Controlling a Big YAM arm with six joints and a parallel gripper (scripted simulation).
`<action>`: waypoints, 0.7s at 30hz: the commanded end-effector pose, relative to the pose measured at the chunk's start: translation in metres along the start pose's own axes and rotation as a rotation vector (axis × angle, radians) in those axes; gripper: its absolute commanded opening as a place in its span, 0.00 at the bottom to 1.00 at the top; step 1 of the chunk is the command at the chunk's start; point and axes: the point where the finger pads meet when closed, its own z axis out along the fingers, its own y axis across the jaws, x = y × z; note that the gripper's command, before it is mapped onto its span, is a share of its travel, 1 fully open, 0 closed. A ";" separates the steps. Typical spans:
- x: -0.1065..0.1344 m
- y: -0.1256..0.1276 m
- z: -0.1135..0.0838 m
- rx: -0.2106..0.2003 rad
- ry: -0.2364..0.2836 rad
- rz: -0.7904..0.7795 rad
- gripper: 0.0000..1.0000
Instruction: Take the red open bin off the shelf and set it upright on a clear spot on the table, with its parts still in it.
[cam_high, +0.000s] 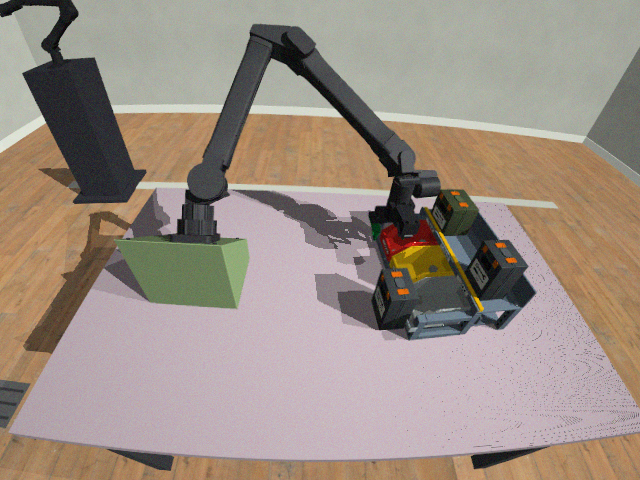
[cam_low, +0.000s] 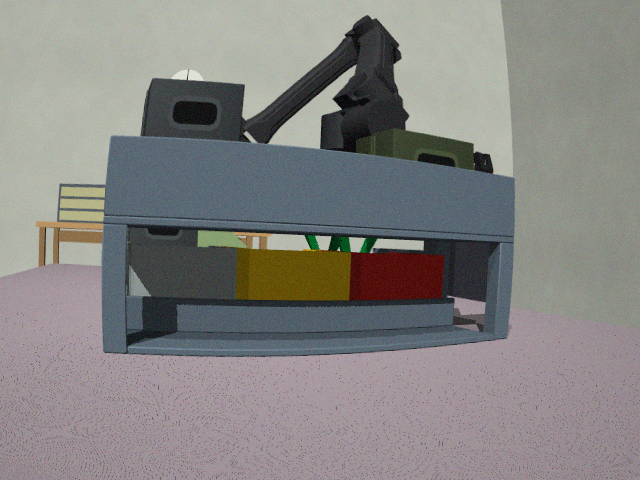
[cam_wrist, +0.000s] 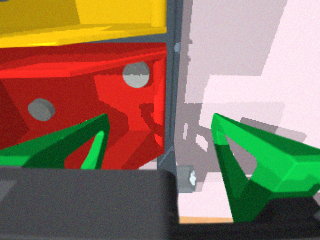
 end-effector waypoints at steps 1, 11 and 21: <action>-0.014 0.001 0.002 -0.004 -0.005 0.020 0.90; -0.012 0.003 0.001 -0.005 -0.005 0.016 0.90; -0.012 0.003 0.001 -0.005 -0.005 0.016 0.90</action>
